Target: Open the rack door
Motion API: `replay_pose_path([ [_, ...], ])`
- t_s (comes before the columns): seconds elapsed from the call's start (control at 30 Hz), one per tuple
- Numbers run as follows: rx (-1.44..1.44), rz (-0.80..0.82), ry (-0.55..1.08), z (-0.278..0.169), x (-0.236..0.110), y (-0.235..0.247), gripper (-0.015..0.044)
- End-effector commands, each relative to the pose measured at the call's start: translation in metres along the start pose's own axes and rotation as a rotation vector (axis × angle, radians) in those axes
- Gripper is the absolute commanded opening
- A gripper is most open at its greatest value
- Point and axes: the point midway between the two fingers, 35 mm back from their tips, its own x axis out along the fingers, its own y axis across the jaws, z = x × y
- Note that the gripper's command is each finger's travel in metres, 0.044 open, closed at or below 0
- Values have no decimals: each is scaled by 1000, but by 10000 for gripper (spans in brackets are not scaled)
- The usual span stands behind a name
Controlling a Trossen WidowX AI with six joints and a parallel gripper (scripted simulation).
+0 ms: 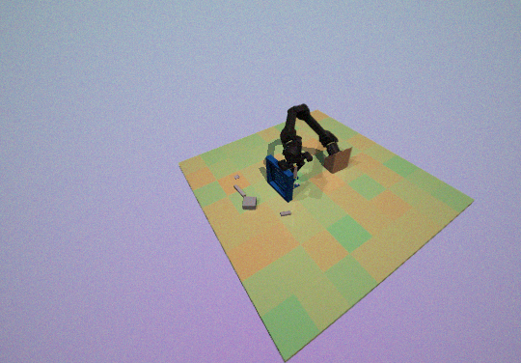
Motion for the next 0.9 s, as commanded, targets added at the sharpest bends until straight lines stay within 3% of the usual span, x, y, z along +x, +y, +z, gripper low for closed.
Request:
replay_pose_path([
  [0.0, 1, 1, 0, 0, 0, 0, 58],
  [0.2, 1, 1, 0, 0, 0, 0, 20],
  [0.87, -354, 0, 0, 9, 0, -12, 20],
])
